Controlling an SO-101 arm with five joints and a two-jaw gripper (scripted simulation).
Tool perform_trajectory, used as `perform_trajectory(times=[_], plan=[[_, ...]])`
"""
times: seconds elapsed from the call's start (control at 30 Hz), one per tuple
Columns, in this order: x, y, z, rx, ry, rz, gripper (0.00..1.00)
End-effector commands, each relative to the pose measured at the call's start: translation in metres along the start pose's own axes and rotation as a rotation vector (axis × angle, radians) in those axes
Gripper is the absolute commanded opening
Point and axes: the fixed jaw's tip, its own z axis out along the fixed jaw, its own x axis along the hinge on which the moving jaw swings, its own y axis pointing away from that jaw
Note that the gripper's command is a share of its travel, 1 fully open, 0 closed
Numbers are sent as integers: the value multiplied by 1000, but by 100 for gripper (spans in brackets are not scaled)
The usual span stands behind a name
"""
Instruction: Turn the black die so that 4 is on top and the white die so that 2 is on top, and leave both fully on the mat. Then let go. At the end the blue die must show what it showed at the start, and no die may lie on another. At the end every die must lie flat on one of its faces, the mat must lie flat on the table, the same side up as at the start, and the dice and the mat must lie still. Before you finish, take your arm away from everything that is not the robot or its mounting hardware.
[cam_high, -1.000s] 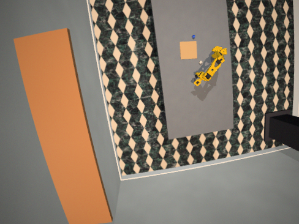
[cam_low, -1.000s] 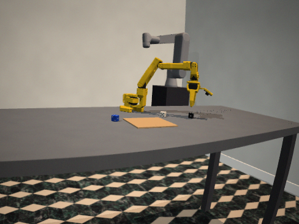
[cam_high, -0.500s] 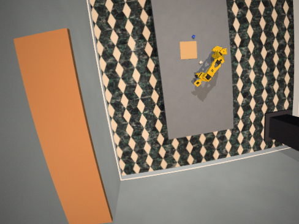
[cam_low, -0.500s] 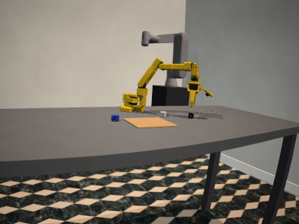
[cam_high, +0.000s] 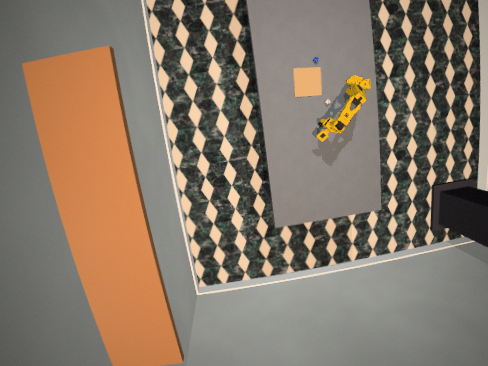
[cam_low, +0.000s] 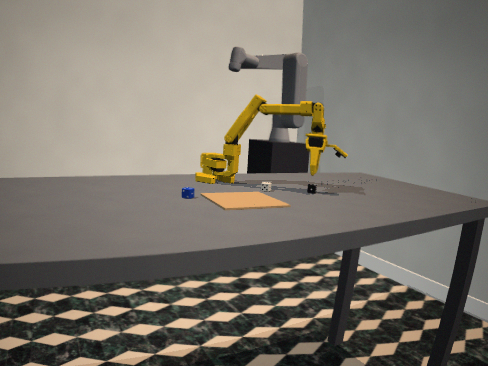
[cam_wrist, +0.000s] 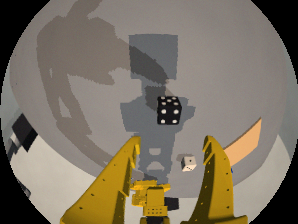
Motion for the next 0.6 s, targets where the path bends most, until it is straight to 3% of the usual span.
perform_trajectory(times=[0.0,0.57], plan=[[-4,2,-12,-4,-53,0,28],[-7,3,9,-4,-48,0,28]])
